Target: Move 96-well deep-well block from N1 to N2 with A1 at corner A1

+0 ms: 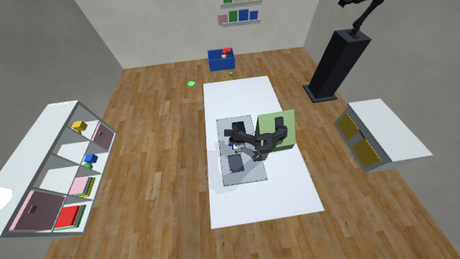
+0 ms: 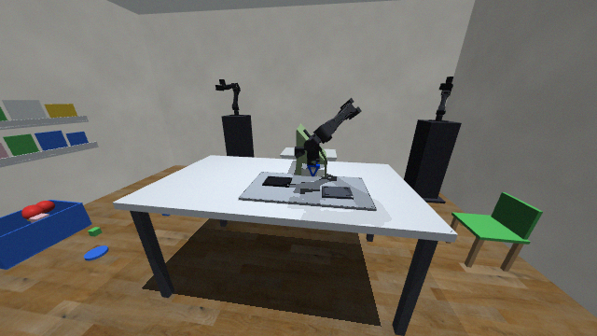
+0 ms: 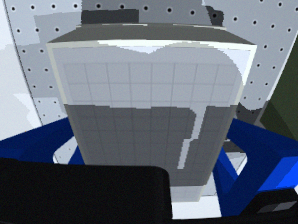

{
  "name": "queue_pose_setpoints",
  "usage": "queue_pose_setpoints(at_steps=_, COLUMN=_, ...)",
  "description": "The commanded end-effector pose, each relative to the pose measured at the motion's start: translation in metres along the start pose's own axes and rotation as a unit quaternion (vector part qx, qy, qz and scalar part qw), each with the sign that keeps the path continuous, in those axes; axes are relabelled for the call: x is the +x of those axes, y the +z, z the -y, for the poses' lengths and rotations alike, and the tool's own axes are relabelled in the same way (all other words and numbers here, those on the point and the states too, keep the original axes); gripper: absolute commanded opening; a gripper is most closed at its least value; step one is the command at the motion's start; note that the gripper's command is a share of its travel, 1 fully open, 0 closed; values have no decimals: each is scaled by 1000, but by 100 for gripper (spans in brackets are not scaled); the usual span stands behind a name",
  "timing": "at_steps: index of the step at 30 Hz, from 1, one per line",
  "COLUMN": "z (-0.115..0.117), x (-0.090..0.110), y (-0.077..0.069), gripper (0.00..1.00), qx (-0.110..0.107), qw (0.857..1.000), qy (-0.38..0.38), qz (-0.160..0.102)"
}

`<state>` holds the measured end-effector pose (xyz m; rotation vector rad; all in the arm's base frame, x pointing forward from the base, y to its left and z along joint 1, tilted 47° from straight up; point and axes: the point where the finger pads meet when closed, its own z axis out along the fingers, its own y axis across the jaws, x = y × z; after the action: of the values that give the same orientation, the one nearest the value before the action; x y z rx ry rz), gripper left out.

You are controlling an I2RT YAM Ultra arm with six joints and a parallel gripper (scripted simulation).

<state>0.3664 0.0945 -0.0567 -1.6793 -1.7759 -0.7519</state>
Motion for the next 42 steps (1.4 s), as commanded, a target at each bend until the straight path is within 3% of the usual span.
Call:
queue_pose_setpoints(at_steps=1, z=-7, x=2, y=-9, gripper=0, qx=-13, qw=1000, qy=10, qz=2)
queue_pose_setpoints(at_steps=42, z=-44, x=121, y=-10, gripper=0, qx=-13, qw=1000, qy=10, qz=2)
